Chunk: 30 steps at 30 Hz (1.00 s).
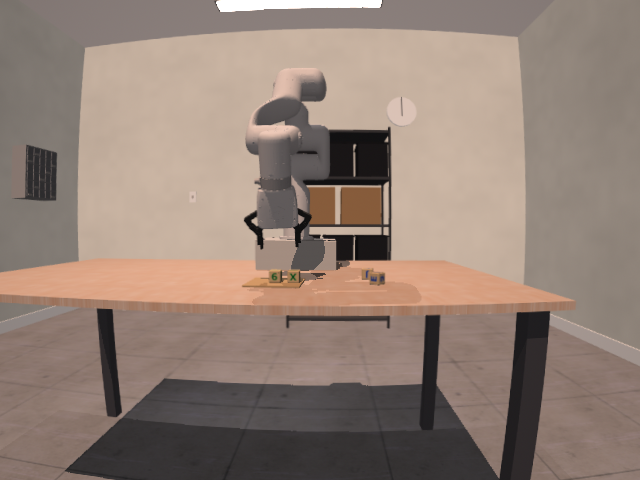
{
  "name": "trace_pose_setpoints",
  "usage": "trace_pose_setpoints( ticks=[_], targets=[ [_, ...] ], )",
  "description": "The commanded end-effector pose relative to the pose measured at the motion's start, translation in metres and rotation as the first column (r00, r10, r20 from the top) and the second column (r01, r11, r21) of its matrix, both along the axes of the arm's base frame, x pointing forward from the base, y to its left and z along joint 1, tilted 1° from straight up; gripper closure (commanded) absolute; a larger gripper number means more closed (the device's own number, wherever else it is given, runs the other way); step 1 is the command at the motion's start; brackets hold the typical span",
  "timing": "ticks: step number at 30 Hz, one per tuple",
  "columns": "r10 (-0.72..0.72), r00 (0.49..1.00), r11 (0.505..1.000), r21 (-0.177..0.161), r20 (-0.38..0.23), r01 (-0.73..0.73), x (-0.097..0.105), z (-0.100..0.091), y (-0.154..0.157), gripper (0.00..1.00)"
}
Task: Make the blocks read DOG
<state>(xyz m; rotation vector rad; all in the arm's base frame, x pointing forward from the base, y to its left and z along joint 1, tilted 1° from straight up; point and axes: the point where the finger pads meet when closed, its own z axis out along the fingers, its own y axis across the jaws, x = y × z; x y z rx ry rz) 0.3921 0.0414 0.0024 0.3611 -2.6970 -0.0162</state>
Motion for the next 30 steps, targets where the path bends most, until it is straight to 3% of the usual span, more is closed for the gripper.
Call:
trace_pose_setpoints(
  ticks=[1, 10, 30],
  targets=[
    [-0.122, 0.992, 0.991, -0.062, -0.021, 0.121, -0.0028, 0.0018, 0.0003, 0.00],
    [-0.304, 0.952, 0.941, -0.167, -0.037, 0.294, -0.0095, 0.0037, 0.0006, 0.00],
    [-0.324, 0.945, 0.933, -0.180, -0.037, 0.313, -0.0102, 0.0039, 0.0006, 0.00]
  ],
)
